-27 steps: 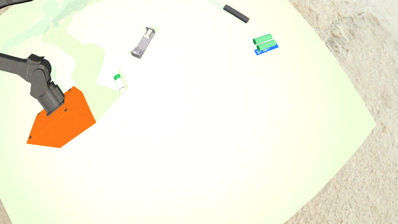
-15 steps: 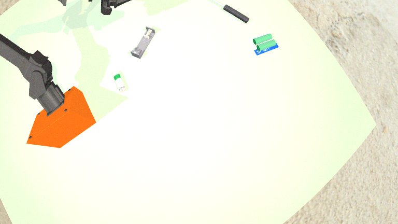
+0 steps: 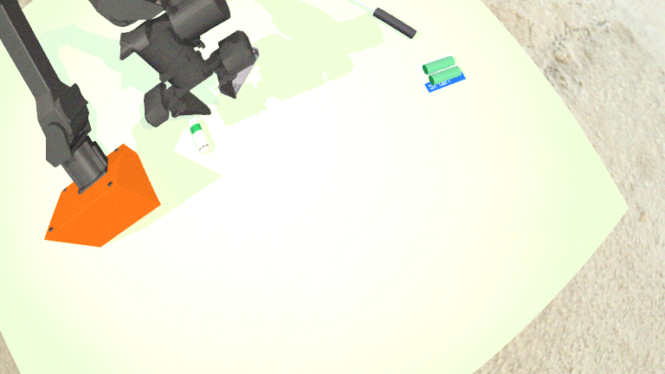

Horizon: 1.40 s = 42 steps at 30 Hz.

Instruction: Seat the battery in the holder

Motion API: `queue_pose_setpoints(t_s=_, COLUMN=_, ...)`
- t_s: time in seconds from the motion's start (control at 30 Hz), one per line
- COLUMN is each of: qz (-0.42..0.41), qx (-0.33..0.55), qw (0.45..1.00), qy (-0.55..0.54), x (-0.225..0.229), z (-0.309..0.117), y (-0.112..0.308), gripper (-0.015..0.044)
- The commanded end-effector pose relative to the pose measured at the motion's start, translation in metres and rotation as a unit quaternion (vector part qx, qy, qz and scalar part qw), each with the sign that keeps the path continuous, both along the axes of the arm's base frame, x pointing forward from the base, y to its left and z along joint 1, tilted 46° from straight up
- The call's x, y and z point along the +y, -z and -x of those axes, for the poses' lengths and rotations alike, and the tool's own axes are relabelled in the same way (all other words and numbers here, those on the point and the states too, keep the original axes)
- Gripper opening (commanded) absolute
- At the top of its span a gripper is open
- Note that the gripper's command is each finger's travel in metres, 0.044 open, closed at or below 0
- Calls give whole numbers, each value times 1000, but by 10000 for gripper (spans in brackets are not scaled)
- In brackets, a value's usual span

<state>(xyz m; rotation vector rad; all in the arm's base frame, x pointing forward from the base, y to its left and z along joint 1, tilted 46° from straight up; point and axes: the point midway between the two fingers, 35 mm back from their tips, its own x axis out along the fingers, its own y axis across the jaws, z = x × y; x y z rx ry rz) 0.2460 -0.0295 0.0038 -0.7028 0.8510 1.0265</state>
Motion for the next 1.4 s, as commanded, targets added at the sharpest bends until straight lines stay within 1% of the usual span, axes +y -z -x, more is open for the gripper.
queue_pose_setpoints(t_s=0.0, qz=-149, qx=31, qw=980, qy=-126, x=24, z=54, y=24, gripper=224)
queue_pose_setpoints(t_s=0.4, qz=-150, qx=31, qw=980, qy=-127, x=25, z=54, y=24, gripper=224)
queue_pose_setpoints(t_s=1.37, qz=-151, qx=31, qw=980, qy=-127, x=58, z=51, y=56, gripper=224)
